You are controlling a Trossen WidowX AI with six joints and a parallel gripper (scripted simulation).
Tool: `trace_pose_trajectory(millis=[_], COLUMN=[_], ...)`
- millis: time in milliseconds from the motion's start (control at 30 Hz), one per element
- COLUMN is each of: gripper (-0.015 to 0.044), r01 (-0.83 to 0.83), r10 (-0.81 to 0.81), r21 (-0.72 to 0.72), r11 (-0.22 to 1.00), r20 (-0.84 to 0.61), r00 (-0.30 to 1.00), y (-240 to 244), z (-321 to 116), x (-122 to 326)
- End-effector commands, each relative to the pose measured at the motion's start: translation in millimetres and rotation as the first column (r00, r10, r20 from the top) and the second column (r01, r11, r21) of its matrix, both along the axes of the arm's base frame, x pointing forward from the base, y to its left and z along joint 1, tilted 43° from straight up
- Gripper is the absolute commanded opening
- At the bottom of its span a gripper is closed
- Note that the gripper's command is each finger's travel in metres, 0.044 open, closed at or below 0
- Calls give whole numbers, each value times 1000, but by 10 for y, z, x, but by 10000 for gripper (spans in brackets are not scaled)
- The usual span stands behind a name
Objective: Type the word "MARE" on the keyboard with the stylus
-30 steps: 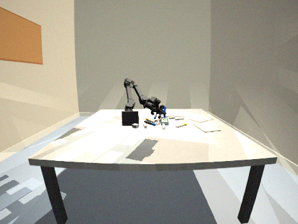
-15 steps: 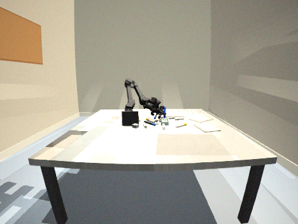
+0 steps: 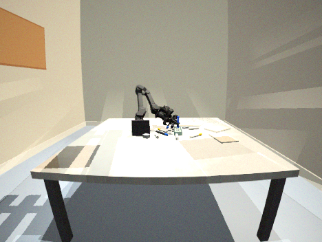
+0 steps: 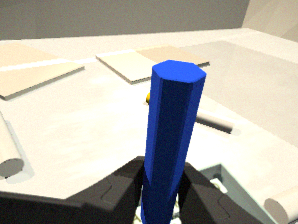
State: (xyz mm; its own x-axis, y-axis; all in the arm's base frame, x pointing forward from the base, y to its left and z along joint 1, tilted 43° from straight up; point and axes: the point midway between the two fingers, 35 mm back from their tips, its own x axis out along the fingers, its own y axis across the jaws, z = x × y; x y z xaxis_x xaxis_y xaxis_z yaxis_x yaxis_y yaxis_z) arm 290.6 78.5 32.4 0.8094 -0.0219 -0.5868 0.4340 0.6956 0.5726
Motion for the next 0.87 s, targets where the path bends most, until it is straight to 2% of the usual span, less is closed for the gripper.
trace_pose_trajectory(millis=[0,833], gripper=[81,81], r01=[1,1], r10=[-1,-1], r21=[1,-1], r11=[1000,1000], r20=[-6,-5], r00=[1000,1000], y=[-11,-260], z=[-7,268], x=[-9,39])
